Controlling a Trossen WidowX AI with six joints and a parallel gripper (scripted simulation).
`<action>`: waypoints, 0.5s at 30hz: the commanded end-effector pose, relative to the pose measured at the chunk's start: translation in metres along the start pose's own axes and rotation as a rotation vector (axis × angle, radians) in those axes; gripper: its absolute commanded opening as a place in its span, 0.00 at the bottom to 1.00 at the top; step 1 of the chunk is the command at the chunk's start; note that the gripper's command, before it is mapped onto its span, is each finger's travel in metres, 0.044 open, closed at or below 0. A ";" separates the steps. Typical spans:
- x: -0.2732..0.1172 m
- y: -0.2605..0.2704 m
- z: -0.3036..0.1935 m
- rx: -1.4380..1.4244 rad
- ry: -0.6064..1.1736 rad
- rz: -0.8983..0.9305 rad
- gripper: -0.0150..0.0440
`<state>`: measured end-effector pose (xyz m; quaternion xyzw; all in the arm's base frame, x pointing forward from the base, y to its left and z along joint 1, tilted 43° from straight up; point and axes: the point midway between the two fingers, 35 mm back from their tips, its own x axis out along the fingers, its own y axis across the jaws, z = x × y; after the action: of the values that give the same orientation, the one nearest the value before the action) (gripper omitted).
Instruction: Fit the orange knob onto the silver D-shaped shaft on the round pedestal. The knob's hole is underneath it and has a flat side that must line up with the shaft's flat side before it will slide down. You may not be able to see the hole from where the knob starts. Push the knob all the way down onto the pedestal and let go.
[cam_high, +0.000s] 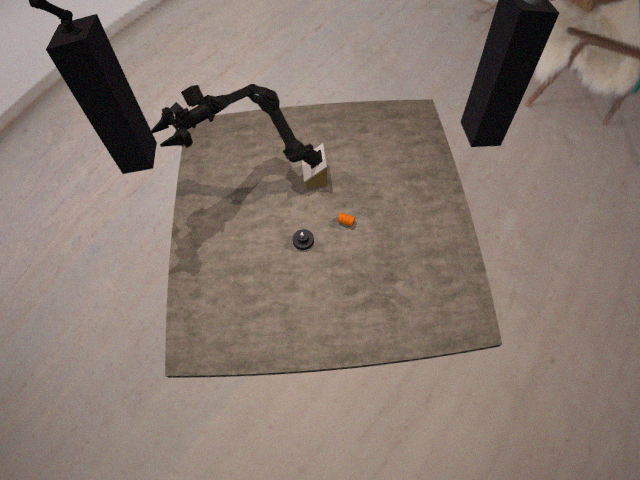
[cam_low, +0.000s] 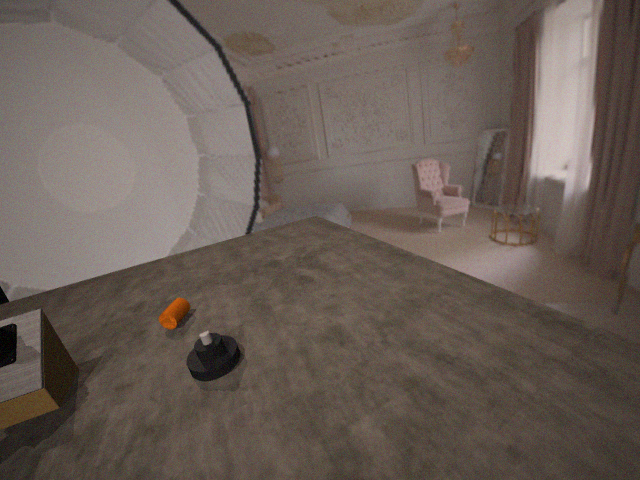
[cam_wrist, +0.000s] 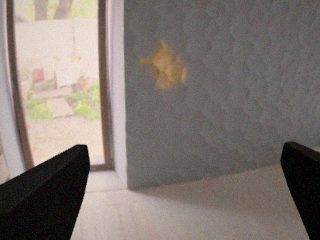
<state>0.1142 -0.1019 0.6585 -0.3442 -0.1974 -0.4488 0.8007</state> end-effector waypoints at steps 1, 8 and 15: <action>0.001 0.003 -0.001 0.000 0.004 0.007 0.98; 0.026 0.097 -0.047 0.004 0.136 0.232 1.00; 0.024 0.201 -0.088 0.000 0.264 0.468 1.00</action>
<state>0.2560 -0.1136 0.5770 -0.3262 -0.0587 -0.3335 0.8826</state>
